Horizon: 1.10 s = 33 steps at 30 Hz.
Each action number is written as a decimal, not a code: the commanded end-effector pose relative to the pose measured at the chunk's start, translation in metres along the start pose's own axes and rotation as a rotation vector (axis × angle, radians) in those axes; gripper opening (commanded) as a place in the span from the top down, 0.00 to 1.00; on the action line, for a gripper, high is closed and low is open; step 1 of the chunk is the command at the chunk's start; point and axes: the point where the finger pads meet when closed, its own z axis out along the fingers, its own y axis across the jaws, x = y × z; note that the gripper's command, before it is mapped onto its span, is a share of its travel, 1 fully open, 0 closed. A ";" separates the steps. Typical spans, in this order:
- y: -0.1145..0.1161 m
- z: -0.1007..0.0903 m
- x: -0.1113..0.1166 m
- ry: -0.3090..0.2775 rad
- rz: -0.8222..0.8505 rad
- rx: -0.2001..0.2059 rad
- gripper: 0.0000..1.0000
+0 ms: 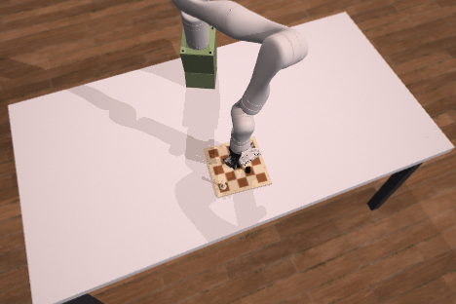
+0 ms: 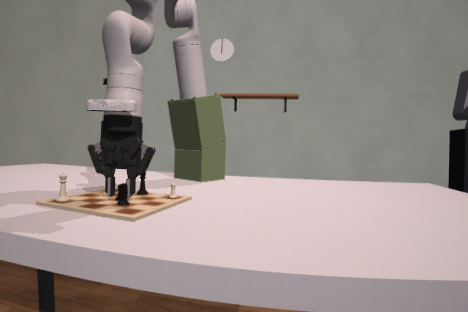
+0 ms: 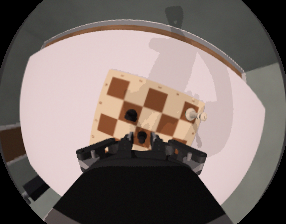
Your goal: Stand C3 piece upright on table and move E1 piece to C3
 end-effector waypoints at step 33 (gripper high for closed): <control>0.000 -0.001 0.001 0.001 0.000 0.000 1.00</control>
